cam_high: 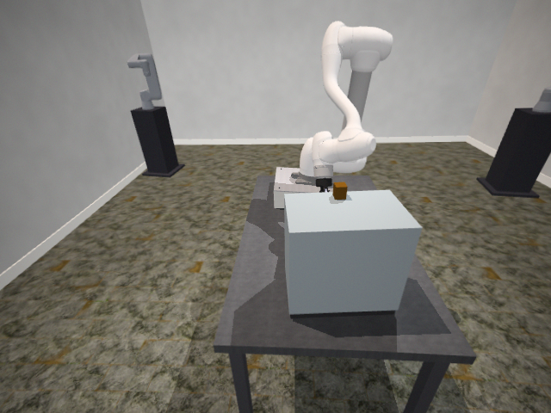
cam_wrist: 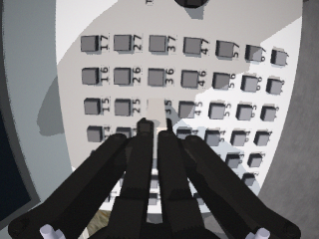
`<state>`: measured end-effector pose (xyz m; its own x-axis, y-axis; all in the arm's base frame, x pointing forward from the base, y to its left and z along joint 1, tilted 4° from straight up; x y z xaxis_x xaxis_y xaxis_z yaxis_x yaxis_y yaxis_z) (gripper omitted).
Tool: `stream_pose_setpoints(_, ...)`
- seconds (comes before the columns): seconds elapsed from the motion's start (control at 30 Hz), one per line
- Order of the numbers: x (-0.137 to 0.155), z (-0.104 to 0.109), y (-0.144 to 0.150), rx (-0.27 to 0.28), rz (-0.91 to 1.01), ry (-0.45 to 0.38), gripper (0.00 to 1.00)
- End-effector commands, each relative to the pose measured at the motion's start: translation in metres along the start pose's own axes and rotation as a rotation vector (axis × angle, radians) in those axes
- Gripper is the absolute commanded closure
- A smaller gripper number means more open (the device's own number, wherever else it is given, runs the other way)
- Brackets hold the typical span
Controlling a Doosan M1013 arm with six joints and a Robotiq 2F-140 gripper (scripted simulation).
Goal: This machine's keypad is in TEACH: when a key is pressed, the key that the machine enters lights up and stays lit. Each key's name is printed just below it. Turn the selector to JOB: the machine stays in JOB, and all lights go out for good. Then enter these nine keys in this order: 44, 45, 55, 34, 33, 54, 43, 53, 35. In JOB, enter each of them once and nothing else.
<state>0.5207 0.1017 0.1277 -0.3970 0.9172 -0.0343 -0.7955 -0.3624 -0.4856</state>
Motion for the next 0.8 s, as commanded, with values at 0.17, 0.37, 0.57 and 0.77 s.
stream_pose_setpoints(0.17, 0.0, -0.0065, -0.0012, 0.0, -0.006, 0.0, 1.0)
stream_pose_setpoints(0.37, 0.0, -0.0076, -0.0012, 0.0, -0.006, 0.0, 1.0)
stream_pose_setpoints(0.57, 0.0, -0.0082, -0.0012, 0.0, -0.006, 0.0, 1.0)
stream_pose_setpoints(0.77, 0.0, -0.0082, -0.0012, 0.0, -0.006, 0.0, 1.0)
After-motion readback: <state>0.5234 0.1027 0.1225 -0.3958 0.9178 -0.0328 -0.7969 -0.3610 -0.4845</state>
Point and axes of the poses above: the point where the finger pads meet when closed, its own z axis back along the fingers, its own y axis across the jaws, x = y × z, the point moved 9 cm from there along z, back along the fingers, and after that the axes turned 11 degrees about z, right-handed, at the moved point
